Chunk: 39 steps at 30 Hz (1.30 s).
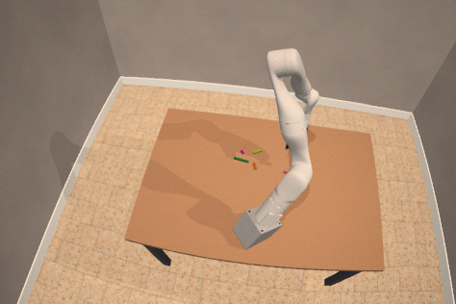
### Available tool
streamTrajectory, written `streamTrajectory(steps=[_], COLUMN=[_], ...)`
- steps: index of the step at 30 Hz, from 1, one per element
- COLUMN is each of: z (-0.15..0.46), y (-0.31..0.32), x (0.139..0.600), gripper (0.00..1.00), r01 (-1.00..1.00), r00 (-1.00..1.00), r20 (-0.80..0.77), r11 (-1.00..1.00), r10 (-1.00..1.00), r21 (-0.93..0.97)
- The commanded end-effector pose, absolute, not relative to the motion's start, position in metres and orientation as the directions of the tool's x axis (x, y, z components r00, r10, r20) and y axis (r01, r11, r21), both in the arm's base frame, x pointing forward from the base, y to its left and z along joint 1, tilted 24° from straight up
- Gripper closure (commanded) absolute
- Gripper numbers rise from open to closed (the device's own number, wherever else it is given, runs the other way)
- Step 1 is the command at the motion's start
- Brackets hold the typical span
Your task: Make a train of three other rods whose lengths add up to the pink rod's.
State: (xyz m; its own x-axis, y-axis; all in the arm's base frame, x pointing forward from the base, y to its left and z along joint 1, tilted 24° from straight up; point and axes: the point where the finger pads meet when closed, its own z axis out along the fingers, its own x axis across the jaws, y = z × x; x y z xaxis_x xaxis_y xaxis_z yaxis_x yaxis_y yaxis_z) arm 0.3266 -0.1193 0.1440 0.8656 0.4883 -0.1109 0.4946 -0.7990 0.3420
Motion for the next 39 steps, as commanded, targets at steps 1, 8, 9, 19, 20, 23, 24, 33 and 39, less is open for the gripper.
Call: streamTrajectory(steps=[1, 8, 9, 19, 20, 23, 24, 33, 39], z=[0.145, 0.149, 0.150, 0.159, 0.160, 0.161, 0.161, 0.166, 0.167], y=[-0.098, -0.073, -0.068, -0.025, -0.022, -0.015, -0.015, 0.003, 0.007], x=[0.329, 0.330, 0.330, 0.335, 0.335, 0.336, 0.336, 0.338, 0.338], gripper=[0.00, 0.00, 0.00, 0.00, 0.00, 0.00, 0.00, 0.00, 0.00], r01=[0.464, 0.300, 0.267, -0.009, -0.030, -0.068, -0.068, -0.171, -0.191], r00=[0.882, 0.949, 0.959, 0.989, 0.988, 0.985, 0.985, 0.967, 0.962], r20=[-0.106, -0.030, -0.014, 0.139, 0.151, 0.174, 0.174, 0.239, 0.251], r11=[-0.808, -0.873, -0.883, -0.928, -0.929, -0.930, -0.930, -0.928, -0.926], r10=[0.459, 0.313, 0.284, 0.046, 0.028, -0.004, -0.004, -0.093, -0.111], r21=[0.364, 0.384, 0.386, 0.373, 0.370, 0.362, 0.362, 0.332, 0.324])
